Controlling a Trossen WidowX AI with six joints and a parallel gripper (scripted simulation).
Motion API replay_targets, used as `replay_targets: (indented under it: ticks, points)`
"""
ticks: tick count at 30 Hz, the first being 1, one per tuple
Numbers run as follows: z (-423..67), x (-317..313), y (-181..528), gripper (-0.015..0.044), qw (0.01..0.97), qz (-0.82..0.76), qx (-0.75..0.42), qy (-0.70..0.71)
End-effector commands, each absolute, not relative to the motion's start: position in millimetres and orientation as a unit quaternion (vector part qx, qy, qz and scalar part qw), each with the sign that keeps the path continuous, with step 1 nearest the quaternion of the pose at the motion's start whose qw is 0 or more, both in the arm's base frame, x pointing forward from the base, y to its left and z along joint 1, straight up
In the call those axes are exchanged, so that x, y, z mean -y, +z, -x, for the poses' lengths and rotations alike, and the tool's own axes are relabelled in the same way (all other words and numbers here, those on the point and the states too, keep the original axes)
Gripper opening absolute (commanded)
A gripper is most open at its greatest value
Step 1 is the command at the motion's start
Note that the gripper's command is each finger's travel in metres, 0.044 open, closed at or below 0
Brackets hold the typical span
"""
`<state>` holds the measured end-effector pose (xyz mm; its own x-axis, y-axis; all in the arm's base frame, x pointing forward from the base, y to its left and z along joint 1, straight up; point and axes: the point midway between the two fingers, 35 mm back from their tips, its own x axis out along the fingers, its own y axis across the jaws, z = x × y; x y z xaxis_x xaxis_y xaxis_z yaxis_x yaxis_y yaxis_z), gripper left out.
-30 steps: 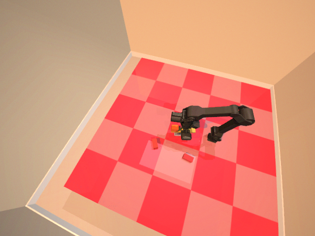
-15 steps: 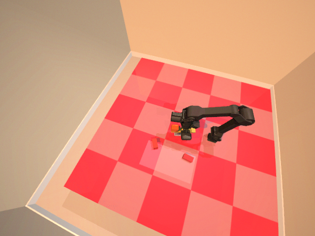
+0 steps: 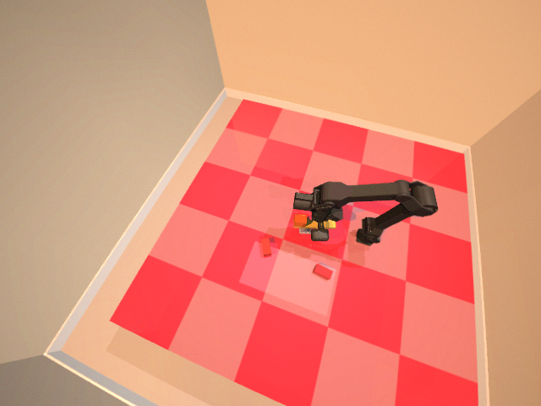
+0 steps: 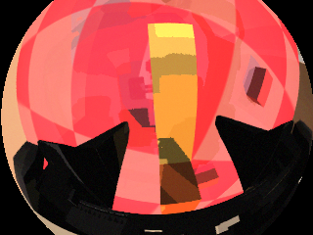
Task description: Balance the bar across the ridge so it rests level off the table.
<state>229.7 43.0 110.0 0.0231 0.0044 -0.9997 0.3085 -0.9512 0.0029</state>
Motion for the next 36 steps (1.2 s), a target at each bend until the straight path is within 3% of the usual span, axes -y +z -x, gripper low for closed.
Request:
replay_targets:
  ticks: [1, 11, 36]
  points:
    - [-230.0, -43.1, 111.8, 0.0440, 0.110, -0.707, -0.111, -0.690]
    - [-227.7, -42.6, 208.1, 0.0440, 0.110, -0.707, -0.111, -0.690]
    - [-227.3, -42.5, 209.9, 0.0440, 0.110, -0.707, -0.111, -0.690]
